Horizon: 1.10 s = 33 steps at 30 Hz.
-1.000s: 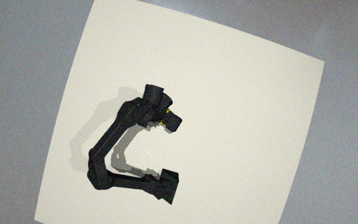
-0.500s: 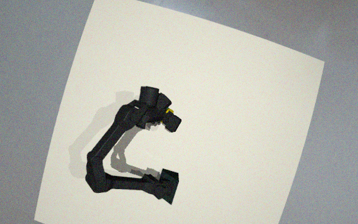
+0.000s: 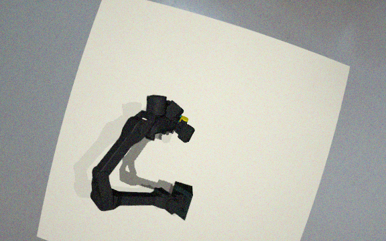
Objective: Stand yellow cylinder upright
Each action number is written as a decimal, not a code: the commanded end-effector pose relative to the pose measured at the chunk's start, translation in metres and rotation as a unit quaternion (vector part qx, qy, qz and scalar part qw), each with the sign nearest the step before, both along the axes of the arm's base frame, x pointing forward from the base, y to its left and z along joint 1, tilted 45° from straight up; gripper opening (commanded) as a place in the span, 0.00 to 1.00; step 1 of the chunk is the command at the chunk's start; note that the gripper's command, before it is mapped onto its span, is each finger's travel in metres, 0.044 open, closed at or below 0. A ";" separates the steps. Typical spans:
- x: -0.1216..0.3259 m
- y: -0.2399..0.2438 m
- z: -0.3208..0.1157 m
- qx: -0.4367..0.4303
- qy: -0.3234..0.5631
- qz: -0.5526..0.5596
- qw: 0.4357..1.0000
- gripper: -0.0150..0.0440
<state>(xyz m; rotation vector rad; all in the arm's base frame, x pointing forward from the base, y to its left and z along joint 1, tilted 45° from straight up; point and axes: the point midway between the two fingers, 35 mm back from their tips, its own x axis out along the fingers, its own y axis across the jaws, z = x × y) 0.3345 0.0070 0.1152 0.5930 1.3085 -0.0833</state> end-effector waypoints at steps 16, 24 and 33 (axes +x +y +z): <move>0.001 0.002 -0.003 -0.043 -0.039 -0.025 0.998 0.43; 0.002 0.002 -0.004 -0.058 -0.057 -0.037 0.996 0.43; 0.003 0.003 -0.003 -0.074 -0.078 -0.051 0.993 0.43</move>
